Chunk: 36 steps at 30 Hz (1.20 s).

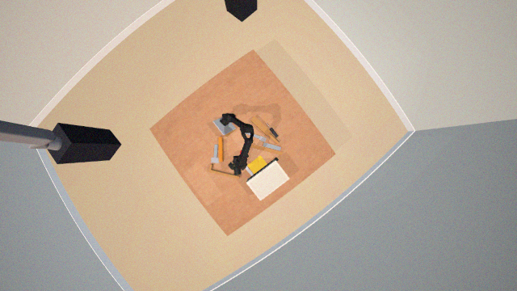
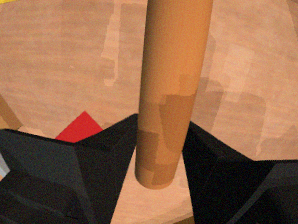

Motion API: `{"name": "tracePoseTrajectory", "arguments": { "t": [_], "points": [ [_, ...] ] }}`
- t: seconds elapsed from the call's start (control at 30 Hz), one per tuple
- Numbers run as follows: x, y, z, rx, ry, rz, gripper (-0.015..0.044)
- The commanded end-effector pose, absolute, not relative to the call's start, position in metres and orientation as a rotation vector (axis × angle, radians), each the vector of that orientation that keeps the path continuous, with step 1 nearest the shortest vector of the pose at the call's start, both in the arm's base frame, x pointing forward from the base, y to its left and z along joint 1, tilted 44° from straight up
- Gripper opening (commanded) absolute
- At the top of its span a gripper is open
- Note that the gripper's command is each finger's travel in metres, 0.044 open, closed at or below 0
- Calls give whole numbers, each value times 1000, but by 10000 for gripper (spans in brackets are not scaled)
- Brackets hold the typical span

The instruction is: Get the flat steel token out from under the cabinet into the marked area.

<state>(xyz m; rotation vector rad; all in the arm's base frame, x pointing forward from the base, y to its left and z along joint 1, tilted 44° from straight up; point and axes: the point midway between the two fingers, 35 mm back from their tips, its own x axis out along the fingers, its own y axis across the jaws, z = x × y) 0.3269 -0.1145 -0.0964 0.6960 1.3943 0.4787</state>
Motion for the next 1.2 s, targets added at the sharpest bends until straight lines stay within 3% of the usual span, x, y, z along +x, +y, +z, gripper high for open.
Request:
{"name": "tracePoseTrajectory", "arguments": {
  "t": [0.0,1.17],
  "points": [
    [333,-116,-96,694,1392,477,0],
    [365,-121,-95,693,1391,477,0]
  ]
}}
